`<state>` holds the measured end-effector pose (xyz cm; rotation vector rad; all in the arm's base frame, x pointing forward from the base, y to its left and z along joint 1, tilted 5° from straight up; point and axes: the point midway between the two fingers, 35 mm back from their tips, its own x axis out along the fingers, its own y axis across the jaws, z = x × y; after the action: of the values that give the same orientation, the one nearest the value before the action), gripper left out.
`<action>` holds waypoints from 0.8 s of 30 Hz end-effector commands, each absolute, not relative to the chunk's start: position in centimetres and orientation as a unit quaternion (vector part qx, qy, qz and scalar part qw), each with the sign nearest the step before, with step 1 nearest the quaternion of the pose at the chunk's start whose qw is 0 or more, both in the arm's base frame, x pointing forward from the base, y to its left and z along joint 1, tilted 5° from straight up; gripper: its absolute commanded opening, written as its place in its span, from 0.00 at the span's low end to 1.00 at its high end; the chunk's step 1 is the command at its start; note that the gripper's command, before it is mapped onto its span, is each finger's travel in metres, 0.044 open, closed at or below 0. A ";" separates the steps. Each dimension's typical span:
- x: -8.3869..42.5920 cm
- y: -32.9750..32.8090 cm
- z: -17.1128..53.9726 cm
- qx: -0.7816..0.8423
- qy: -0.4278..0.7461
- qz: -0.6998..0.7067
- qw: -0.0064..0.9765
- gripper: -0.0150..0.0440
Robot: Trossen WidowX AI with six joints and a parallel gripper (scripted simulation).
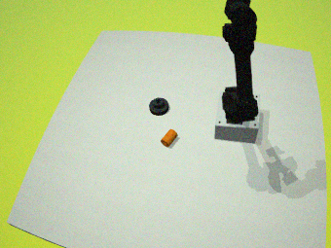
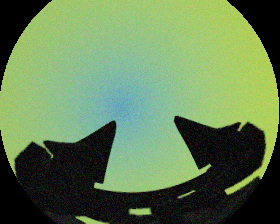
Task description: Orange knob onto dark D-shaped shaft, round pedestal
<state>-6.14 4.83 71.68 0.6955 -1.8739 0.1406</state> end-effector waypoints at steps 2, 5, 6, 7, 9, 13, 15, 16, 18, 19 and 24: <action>-3.2 -4.1 70.1 0.344 -0.737 -0.070 0.578 1.00; -0.5 -8.7 68.6 0.368 -0.687 -0.139 0.611 1.00; 0.6 -10.0 68.0 0.374 -0.668 -0.161 0.623 1.00; 1.8 -11.4 67.3 0.380 -0.646 -0.182 0.637 1.00; 4.2 -13.7 65.8 0.388 -0.600 -0.220 0.665 1.00; 9.7 -17.3 62.2 0.391 -0.494 -0.280 0.724 1.00; 12.5 -18.6 60.2 0.387 -0.438 -0.302 0.753 1.00; 13.9 -19.1 59.1 0.384 -0.409 -0.312 0.767 1.00; 16.7 -19.8 56.9 0.374 -0.350 -0.326 0.794 1.00; 18.1 -20.0 55.8 0.368 -0.320 -0.331 0.808 1.00; 24.8 -19.9 49.5 0.319 -0.164 -0.335 0.871 1.00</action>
<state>20.59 -20.27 53.64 0.7462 -0.5623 -0.7164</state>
